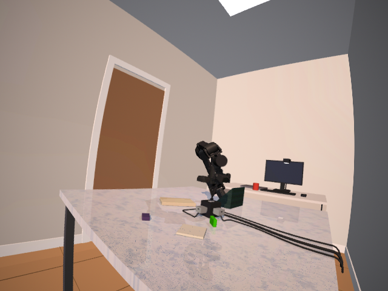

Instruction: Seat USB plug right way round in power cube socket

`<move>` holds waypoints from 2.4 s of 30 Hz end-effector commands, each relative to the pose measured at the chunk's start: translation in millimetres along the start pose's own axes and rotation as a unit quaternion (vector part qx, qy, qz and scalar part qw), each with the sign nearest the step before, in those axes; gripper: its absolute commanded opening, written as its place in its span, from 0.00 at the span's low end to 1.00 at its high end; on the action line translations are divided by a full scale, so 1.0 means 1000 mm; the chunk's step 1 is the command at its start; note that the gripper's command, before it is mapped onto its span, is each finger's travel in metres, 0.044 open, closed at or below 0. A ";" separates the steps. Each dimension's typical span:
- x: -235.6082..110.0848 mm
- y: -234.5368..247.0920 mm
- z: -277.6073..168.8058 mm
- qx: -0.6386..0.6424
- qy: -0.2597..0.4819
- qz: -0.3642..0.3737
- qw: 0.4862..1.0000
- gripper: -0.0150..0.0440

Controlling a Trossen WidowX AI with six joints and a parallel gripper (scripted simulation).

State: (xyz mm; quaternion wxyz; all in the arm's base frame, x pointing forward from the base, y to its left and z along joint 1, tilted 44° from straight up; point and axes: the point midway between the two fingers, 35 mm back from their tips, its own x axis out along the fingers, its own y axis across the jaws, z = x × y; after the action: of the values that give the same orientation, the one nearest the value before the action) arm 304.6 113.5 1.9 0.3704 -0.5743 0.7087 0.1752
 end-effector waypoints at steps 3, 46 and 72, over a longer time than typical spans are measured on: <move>0.000 0.000 0.000 0.000 0.000 0.000 1.000 0.25; -0.027 0.000 0.000 0.000 0.000 0.000 1.000 0.25; -0.027 0.000 -0.001 0.223 0.002 0.000 0.975 0.25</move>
State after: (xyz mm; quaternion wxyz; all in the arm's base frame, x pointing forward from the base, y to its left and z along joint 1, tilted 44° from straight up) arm 306.1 131.6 22.1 0.4685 -0.4968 0.7294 0.0402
